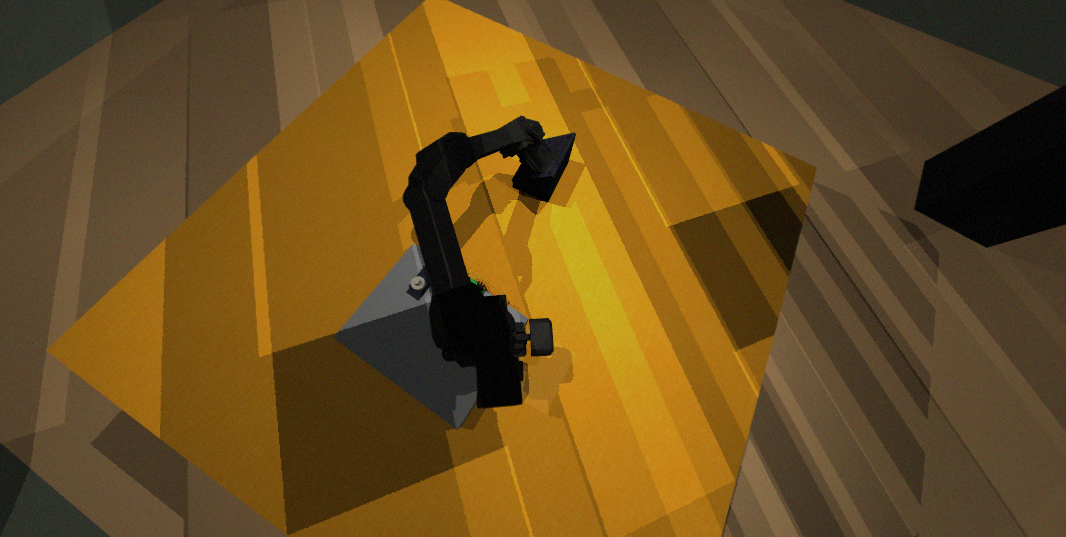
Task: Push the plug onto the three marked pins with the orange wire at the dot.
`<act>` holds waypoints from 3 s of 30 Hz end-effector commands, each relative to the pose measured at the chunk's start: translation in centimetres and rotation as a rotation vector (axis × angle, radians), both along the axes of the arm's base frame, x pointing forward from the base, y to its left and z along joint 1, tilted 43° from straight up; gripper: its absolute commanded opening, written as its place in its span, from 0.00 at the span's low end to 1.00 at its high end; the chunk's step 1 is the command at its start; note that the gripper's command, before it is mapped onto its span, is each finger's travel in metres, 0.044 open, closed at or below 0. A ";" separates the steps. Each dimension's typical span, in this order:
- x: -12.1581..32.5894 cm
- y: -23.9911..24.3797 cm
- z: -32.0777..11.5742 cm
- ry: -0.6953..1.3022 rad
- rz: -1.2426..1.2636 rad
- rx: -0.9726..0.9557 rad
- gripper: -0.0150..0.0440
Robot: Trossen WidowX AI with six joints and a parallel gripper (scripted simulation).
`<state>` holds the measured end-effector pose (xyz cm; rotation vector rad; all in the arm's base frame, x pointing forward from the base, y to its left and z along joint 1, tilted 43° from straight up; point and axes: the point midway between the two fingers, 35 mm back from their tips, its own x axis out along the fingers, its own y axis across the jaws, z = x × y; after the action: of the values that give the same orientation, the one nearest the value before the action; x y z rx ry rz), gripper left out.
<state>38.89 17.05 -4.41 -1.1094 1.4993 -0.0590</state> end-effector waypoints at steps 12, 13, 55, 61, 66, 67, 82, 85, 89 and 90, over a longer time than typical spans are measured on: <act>0.0 -1.0 -1.1 0.008 0.004 -0.010 0.29; 0.0 -1.0 -1.1 0.008 0.004 -0.010 0.28; -3.9 1.2 5.5 0.406 0.455 -0.107 0.25; -5.1 0.4 6.2 0.543 0.611 -0.141 0.25; -6.1 -0.2 6.7 0.657 0.740 -0.169 0.25; -6.3 -0.3 6.8 0.680 0.766 -0.175 0.25; -9.5 -2.6 8.0 1.022 1.155 -0.259 0.25; -10.2 -3.0 8.2 1.090 1.233 -0.275 0.25; -11.1 -3.7 8.4 1.182 1.336 -0.297 0.25; -11.3 -3.9 8.4 1.205 1.362 -0.303 0.25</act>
<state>28.48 13.81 3.84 -2.3587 1.3773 1.4640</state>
